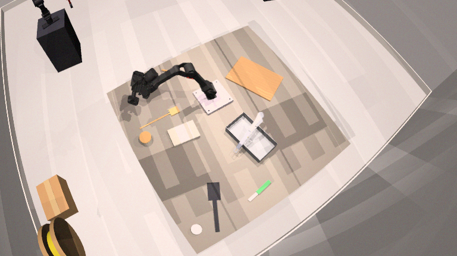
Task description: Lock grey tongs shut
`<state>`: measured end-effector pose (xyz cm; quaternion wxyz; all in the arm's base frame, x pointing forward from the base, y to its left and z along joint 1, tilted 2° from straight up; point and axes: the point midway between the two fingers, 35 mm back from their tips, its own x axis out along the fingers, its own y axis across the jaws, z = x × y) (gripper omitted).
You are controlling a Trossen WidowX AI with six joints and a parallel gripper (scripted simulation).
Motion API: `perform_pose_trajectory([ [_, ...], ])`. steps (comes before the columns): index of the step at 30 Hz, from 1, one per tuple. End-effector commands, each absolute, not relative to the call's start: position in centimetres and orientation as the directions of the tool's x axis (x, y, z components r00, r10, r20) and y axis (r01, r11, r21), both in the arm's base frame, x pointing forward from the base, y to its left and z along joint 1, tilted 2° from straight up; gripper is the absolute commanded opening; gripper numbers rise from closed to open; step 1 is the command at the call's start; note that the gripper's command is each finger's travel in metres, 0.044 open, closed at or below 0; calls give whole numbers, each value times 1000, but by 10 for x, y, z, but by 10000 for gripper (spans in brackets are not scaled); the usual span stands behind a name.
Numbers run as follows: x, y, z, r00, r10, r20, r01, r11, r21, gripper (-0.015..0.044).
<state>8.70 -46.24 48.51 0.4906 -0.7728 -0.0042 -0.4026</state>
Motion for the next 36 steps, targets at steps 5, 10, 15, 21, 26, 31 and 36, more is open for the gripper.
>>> perform_pose_trajectory([
  [5,105,-459,485,687,-375,622,431,-480,-764,321],
  [10,136,-452,491,702,-346,622,481,-412,-773,190],
  [15,180,-455,485,722,-370,585,571,-158,-805,59],
  [21,234,-448,473,748,-396,533,622,137,-771,-99],
  [26,254,-443,468,766,-397,506,618,236,-750,-150],
  [31,288,-433,458,798,-394,456,597,413,-688,-150],
  [36,331,-417,441,840,-395,373,543,617,-570,-150],
])
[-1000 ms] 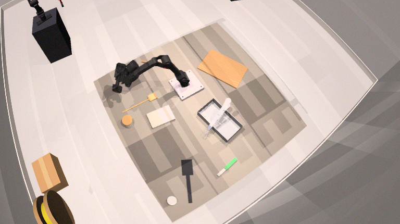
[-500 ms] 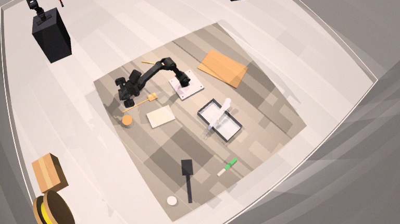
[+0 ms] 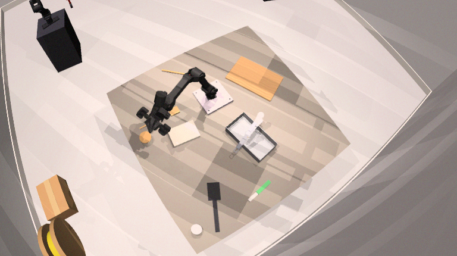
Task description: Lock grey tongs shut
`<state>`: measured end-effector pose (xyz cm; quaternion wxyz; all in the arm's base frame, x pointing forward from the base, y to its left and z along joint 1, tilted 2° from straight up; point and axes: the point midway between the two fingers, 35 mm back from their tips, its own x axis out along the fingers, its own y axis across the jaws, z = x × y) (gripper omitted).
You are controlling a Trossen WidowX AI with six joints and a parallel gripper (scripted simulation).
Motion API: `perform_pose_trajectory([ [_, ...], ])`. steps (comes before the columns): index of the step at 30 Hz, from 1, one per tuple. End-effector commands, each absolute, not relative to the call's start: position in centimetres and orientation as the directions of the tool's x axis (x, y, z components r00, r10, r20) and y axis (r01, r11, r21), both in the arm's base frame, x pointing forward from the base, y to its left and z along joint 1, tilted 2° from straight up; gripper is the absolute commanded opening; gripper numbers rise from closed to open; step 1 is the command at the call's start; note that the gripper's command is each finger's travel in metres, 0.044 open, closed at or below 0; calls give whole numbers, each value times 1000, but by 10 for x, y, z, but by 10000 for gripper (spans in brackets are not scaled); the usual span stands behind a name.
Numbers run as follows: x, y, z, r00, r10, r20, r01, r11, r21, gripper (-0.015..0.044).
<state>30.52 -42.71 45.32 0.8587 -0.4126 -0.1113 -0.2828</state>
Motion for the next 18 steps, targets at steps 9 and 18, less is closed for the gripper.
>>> perform_pose_trajectory([
  [9,424,-349,387,931,-344,120,361,914,-184,-150],
  [18,496,-231,317,958,-169,-231,237,921,309,-150],
])
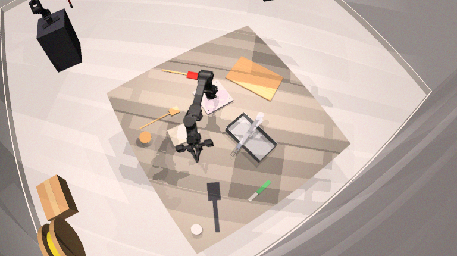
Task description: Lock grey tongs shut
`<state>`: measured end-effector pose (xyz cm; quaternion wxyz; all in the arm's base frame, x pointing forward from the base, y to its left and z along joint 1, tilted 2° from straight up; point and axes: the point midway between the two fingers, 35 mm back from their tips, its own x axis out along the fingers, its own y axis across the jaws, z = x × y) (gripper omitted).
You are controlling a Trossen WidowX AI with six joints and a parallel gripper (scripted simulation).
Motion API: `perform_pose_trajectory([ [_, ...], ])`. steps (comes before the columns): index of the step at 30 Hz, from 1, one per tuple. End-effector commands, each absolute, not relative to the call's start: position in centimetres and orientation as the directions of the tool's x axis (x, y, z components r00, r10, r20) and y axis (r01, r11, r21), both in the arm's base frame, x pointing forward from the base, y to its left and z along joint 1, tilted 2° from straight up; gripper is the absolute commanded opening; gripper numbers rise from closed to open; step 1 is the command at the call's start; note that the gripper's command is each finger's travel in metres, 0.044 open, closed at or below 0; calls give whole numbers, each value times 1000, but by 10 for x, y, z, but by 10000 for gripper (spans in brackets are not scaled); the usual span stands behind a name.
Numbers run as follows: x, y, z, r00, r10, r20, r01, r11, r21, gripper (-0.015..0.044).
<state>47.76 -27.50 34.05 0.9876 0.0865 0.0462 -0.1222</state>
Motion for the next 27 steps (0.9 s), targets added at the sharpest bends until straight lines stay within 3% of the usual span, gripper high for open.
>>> perform_pose_trajectory([
  [1,500,-215,309,952,-144,-270,237,905,354,-150],
  [8,504,-102,255,833,22,-553,347,757,554,-150],
  [13,481,-22,220,671,114,-733,510,647,567,-150],
  [20,412,72,187,366,141,-920,748,544,380,-150],
  [27,329,123,174,77,12,-997,852,519,71,-150],
])
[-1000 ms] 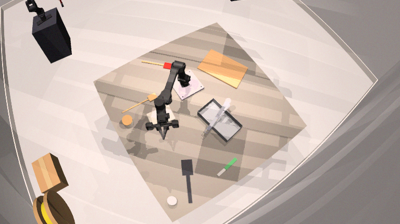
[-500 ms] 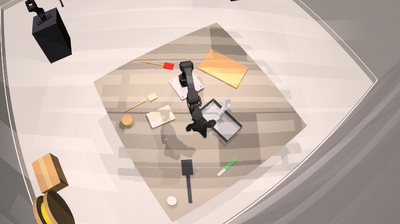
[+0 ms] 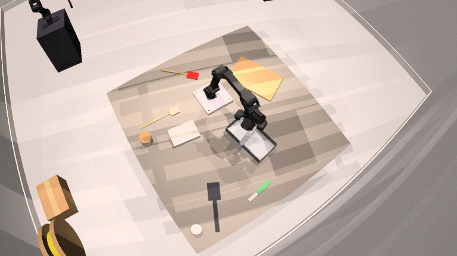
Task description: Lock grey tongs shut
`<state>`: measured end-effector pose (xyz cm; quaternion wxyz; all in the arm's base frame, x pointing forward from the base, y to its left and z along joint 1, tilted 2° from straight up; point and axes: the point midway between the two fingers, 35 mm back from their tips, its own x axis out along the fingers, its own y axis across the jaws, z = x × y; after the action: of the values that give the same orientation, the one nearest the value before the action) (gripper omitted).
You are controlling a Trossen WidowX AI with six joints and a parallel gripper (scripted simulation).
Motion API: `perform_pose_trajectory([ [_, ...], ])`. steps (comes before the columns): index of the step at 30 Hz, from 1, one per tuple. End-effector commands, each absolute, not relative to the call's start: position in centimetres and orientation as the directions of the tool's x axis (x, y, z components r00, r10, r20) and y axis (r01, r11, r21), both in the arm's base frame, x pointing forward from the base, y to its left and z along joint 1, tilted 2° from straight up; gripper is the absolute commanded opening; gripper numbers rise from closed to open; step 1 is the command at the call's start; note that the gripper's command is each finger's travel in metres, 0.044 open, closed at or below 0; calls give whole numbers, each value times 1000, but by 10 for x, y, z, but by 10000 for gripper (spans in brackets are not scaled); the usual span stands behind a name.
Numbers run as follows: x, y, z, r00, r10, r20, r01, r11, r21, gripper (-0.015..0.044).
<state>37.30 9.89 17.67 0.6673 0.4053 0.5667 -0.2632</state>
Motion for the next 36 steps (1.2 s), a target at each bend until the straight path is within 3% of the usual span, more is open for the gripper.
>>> perform_pose_trajectory([
  [1,322,126,174,53,5,-999,862,505,48,-150],
  [36,310,133,144,8,-12,-1000,879,476,1,-150],
])
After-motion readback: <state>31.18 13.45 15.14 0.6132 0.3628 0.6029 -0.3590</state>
